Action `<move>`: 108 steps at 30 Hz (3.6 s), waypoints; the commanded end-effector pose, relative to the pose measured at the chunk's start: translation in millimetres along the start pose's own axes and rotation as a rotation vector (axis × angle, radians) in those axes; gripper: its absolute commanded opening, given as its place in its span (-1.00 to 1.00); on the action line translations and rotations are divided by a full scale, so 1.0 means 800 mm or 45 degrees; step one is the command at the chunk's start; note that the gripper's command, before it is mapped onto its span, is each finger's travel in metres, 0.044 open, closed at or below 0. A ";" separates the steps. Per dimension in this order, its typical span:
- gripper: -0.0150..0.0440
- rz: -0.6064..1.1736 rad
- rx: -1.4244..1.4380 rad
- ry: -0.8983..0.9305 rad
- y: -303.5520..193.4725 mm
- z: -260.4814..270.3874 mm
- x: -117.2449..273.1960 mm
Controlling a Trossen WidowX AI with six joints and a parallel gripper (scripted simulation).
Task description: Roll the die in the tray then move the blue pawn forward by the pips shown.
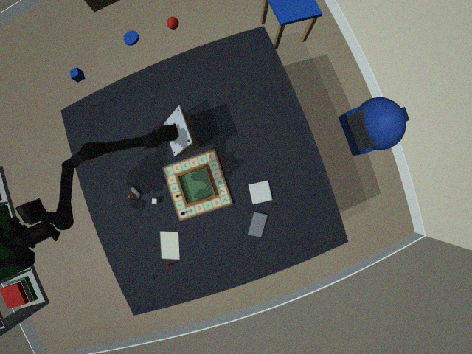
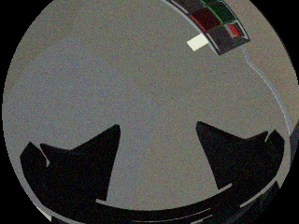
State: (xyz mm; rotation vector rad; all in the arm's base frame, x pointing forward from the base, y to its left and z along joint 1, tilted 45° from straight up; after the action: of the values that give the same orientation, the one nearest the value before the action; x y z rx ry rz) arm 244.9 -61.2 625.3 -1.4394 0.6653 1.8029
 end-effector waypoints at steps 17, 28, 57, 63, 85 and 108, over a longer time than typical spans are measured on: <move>0.44 0.797 0.702 -0.917 -0.081 -0.129 0.122; 0.44 1.613 1.286 -1.391 -0.082 -0.176 0.267; 0.44 3.290 1.991 -1.436 0.004 -0.154 0.462; 0.44 3.290 1.992 -1.436 0.006 -0.159 0.466; 0.35 3.288 1.994 -1.436 0.022 -0.188 0.486; -0.49 3.289 1.970 -1.447 -0.001 -0.164 0.466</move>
State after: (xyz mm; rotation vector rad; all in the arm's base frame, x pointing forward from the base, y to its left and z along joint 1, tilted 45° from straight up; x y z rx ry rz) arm 278.5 -89.0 223.9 -1.7974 -1.7956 -0.9299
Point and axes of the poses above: the point midway between the two fingers, 35 mm back from their tips, its own x axis back along the fingers, its own z axis across the jaws, y = z × x, the point moved 10 cm from there along x, back along the fingers, and after that the axes turned 13 degrees about x, right-handed, at the moved point
